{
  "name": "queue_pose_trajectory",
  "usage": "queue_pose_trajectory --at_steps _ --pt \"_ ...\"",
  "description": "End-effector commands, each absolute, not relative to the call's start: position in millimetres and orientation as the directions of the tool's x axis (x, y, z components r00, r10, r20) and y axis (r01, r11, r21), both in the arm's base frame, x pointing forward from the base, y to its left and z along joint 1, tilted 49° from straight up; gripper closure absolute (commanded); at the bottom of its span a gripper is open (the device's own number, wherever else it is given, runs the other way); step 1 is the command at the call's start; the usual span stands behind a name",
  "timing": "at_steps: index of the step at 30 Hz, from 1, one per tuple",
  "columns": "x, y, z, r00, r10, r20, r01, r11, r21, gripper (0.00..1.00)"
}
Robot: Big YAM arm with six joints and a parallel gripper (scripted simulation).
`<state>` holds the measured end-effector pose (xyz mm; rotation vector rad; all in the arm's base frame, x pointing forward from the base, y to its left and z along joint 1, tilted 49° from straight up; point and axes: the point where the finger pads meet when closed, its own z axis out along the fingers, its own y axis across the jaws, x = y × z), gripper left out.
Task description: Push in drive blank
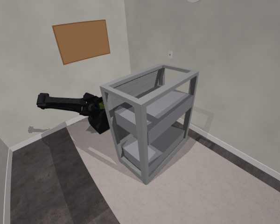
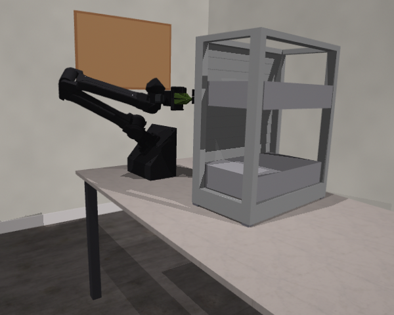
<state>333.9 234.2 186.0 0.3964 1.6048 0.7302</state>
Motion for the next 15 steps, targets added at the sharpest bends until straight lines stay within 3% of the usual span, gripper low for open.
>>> queue_pose_trajectory --at_steps 1,7,15 --pt "359 244 208 -0.134 0.662 -0.737 -0.169 0.718 0.675 1.0" --pt "403 252 205 -0.133 0.657 -0.742 -0.169 0.722 0.67 1.0" --pt "395 252 200 -0.148 0.649 -0.746 -0.171 0.726 0.666 1.0"
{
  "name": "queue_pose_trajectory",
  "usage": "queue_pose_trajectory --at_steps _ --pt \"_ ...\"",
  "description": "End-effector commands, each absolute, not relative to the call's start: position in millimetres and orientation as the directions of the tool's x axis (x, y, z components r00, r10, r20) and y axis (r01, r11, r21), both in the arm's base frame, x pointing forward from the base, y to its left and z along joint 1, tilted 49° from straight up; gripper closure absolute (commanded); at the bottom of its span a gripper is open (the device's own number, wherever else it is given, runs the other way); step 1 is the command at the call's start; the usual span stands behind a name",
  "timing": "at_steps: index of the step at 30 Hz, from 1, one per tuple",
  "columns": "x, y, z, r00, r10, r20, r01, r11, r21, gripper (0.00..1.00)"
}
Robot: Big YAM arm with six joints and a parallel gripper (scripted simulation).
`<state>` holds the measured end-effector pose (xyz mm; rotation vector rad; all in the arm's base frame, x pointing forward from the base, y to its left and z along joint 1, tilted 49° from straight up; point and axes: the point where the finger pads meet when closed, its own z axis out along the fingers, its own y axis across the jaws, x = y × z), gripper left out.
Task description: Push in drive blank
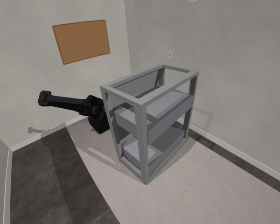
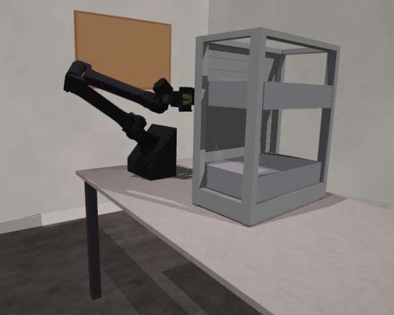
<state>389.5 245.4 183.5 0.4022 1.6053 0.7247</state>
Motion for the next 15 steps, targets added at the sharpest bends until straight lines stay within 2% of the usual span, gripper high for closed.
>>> queue_pose_trajectory --at_steps 1,15 --pt "395 252 200 -0.148 0.649 -0.746 -0.171 0.726 0.666 1.0" --pt "413 254 203 -0.134 0.655 -0.744 -0.167 0.725 0.668 1.0"
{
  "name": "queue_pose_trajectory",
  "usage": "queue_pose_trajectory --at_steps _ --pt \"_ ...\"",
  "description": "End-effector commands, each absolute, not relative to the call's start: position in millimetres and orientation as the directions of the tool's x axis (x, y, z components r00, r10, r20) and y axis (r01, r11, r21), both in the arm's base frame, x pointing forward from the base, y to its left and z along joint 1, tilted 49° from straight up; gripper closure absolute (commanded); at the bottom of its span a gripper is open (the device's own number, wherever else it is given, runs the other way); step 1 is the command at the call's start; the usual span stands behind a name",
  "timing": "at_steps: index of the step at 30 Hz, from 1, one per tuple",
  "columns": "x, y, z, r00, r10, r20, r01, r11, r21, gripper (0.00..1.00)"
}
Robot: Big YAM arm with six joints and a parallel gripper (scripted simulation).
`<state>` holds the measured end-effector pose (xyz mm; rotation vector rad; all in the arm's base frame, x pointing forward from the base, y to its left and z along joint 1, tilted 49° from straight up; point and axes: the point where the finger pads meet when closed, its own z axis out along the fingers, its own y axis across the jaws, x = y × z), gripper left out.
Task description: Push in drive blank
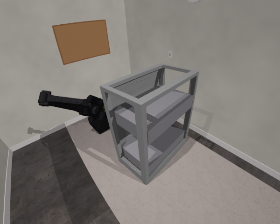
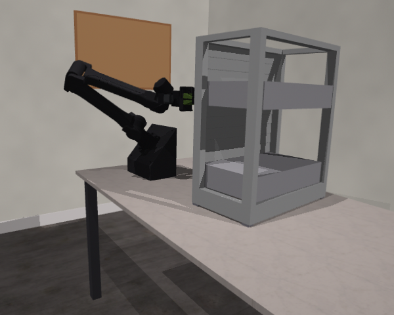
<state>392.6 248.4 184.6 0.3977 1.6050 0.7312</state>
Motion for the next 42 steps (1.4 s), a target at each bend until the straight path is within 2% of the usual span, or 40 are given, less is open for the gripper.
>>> queue_pose_trajectory --at_steps 1,42 --pt "415 254 203 -0.134 0.655 -0.744 -0.167 0.725 0.668 1.0" --pt "453 259 194 -0.147 0.641 -0.753 -0.152 0.738 0.658 1.0"
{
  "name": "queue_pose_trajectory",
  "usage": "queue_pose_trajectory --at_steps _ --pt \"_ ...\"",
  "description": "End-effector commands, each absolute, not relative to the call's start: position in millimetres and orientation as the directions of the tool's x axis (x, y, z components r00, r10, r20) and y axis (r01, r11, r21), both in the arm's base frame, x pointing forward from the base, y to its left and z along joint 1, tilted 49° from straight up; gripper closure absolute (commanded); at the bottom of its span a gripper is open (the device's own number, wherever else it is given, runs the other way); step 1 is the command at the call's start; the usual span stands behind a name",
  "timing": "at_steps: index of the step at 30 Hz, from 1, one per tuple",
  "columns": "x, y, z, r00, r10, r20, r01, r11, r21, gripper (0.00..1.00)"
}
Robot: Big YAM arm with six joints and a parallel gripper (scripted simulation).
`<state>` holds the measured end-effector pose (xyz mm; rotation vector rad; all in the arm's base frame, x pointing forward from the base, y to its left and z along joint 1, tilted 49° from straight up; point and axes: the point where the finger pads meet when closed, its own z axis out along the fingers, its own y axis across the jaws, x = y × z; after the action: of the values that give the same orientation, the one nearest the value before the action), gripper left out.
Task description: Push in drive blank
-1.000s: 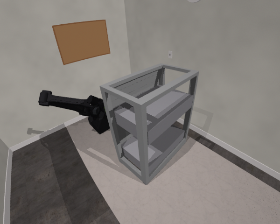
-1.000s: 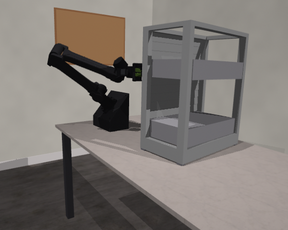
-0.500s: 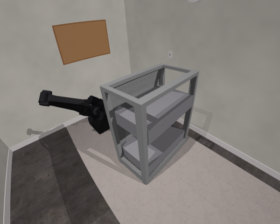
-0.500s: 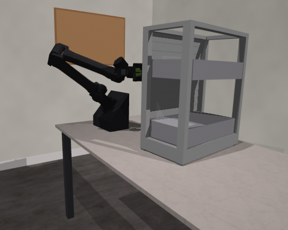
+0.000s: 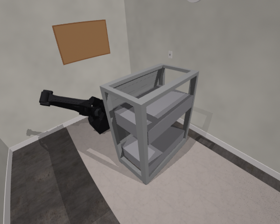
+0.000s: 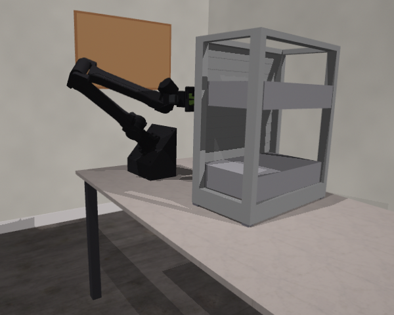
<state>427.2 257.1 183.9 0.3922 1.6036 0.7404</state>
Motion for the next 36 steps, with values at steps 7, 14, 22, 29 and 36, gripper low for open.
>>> queue_pose_trajectory --at_steps 7,14,22,29,36 --pt "455.5 258.6 194.9 -0.146 0.643 -0.752 -0.156 0.736 0.659 1.0" --pt "460.1 257.1 192.8 -0.146 0.641 -0.753 -0.15 0.738 0.658 1.0" --pt "460.0 257.2 192.8 -0.146 0.641 -0.753 -0.15 0.738 0.658 1.0" --pt "460.0 257.2 192.8 -0.146 0.641 -0.753 -0.15 0.738 0.658 1.0" --pt "460.0 257.2 192.8 -0.146 0.641 -0.753 -0.15 0.738 0.658 1.0"
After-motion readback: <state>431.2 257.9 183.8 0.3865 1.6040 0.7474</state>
